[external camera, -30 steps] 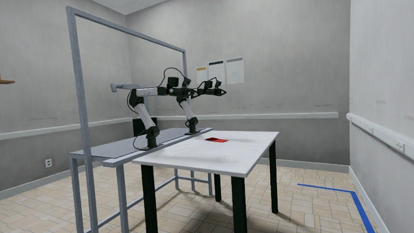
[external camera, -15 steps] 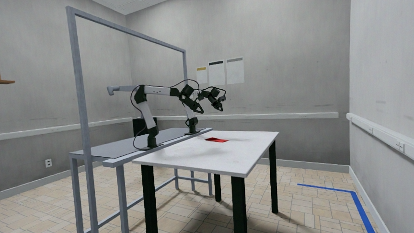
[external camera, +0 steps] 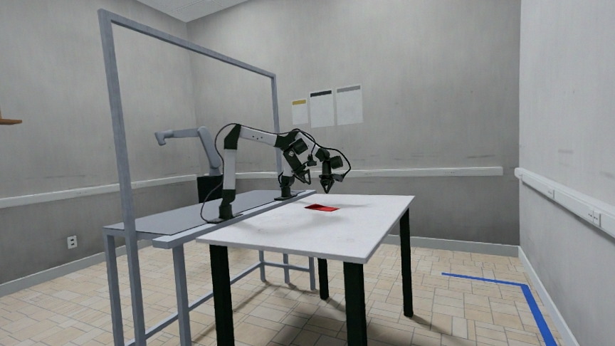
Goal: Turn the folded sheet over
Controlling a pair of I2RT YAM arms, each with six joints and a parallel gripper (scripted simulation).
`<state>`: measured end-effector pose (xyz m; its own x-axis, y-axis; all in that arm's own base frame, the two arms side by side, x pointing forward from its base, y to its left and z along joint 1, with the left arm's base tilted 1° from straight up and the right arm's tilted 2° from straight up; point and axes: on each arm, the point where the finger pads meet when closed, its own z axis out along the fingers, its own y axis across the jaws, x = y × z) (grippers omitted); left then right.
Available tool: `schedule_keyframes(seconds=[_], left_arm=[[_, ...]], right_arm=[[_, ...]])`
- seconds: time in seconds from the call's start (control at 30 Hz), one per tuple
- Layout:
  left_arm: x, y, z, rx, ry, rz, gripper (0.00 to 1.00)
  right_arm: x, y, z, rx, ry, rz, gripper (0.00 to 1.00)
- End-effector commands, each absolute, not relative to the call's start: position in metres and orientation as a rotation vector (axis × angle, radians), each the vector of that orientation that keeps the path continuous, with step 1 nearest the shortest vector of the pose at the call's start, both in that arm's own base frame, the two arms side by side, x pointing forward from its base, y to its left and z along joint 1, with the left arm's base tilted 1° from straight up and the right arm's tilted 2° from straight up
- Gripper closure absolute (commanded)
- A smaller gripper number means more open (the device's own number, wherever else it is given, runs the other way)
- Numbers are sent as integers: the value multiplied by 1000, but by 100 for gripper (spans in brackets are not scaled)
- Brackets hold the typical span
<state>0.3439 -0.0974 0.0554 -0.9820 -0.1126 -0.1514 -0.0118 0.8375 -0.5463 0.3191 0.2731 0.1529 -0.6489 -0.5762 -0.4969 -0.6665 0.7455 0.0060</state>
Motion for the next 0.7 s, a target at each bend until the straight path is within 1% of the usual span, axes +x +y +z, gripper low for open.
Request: schedule_keyframes(seconds=[0.0, 0.27, 0.53, 0.67], left_arm=[[348, -116, 42, -34, 2892, -991, 90], [367, -130, 4, -7, 2914, -1115, 90], [376, -136, -9, -20, 2908, -1125, 90], [368, -140, -17, -28, 2935, -1129, 90]], right_arm=[[316, 285, 149, -979, 2513, 289, 0], [323, 290, 142, -981, 2517, 277, 0], [323, 290, 146, -977, 2507, 281, 0], [323, 290, 146, -977, 2507, 281, 0]])
